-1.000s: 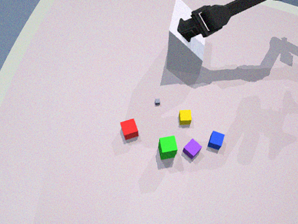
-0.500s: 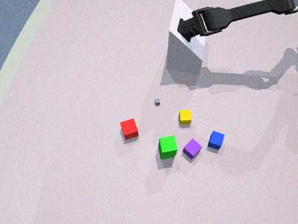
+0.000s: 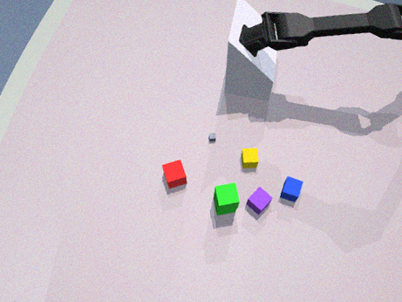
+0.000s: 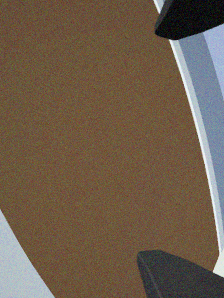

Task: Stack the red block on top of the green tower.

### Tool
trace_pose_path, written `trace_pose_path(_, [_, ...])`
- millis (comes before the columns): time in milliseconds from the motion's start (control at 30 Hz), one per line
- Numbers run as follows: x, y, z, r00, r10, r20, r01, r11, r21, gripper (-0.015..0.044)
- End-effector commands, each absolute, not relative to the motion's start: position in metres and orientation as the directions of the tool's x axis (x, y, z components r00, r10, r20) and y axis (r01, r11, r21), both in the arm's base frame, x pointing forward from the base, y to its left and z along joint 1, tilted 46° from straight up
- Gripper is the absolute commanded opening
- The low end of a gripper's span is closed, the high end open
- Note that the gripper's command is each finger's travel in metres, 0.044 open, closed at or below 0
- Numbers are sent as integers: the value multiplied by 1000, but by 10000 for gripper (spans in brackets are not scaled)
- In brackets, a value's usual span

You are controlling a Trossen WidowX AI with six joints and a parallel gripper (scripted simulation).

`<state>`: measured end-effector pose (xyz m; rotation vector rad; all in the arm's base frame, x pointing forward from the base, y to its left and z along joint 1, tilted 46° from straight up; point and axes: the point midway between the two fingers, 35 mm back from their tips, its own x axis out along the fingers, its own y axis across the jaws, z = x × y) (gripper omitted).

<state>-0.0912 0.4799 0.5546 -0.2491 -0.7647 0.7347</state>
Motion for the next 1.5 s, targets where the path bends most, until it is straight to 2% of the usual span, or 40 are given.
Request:
trace_pose_path(0, [-48, 499, 545, 509, 678, 530, -435, 734, -521, 440])
trace_pose_path(400, [87, 527, 510, 590, 662, 463, -237, 690, -684, 440])
trace_pose_path(800, [230, 519, 454, 694, 644, 322, -123, 546, -829, 440])
trace_pose_path(1133, [348, 482, 382, 776, 619, 122, -161, 381, -911, 440])
trace_pose_path(1467, [445, 416, 284, 814, 556, -167, -325, 199, -924, 440])
